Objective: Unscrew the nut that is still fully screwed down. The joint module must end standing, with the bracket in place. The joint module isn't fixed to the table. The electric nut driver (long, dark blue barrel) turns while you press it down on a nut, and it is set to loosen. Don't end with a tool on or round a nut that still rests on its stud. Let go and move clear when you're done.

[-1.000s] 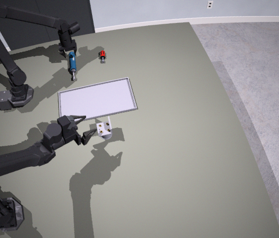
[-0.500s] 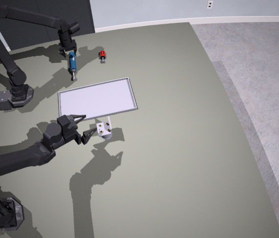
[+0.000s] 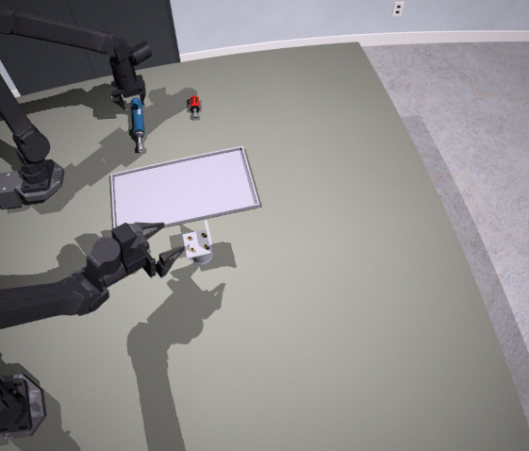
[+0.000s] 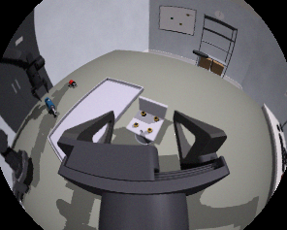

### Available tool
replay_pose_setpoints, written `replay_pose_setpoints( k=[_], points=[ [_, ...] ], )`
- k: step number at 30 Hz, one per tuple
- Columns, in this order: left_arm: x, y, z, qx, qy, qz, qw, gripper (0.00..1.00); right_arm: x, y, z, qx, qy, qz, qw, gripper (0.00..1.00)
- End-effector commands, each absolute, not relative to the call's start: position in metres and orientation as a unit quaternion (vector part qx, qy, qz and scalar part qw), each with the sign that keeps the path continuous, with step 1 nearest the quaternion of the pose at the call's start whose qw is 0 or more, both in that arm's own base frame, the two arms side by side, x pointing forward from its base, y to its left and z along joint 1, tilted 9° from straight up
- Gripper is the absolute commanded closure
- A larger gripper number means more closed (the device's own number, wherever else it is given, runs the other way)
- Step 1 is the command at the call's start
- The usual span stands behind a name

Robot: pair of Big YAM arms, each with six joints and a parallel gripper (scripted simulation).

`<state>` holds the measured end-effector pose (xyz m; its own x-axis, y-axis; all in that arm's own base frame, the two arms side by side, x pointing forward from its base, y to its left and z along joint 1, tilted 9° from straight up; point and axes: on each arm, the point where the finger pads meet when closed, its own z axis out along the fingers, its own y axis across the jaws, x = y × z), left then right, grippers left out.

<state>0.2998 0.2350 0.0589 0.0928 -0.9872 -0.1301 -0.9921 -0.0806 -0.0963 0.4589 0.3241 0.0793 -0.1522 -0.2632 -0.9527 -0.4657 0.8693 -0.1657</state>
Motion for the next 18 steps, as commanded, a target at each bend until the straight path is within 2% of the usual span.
replay_pose_setpoints(
  k=[1, 18],
  points=[
    [0.319, 0.243, 0.084, -0.732, 0.673, 0.009, 0.109, 0.35, 0.474, 0.324, 0.091, -0.231, 0.741, 0.085, 0.625, 0.14],
    [0.319, 0.243, 0.084, -0.732, 0.673, 0.009, 0.109, 0.35, 0.473, 0.317, 0.057, -0.232, 0.743, 0.084, 0.622, 0.14]
  ],
)
